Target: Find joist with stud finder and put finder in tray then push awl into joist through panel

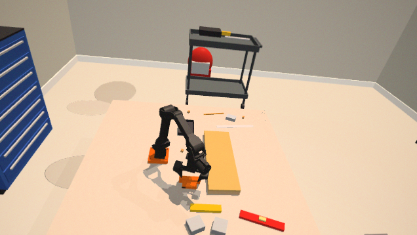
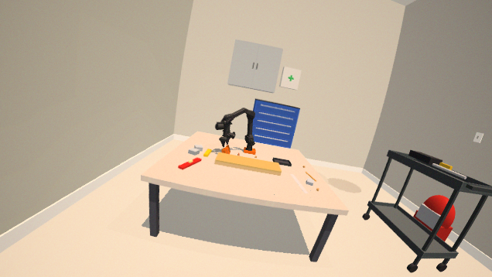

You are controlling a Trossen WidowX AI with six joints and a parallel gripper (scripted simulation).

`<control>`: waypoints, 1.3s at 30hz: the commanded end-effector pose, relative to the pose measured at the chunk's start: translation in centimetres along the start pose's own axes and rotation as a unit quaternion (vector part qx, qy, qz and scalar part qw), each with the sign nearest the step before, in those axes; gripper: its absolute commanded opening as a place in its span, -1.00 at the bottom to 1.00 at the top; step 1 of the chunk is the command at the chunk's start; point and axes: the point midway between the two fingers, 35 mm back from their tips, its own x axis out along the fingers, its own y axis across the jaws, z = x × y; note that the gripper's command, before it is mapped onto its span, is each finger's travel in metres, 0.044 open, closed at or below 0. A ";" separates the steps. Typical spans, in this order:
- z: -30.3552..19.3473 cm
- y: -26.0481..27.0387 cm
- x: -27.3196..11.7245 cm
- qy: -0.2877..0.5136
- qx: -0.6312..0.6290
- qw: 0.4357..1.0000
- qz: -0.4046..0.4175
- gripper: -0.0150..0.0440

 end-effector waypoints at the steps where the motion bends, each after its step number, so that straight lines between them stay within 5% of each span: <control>1: -0.8 -0.5 -0.4 -0.012 -0.099 0.995 -0.017 1.00; 39: -1.2 -0.5 3.6 -0.012 -0.099 0.995 -0.017 1.00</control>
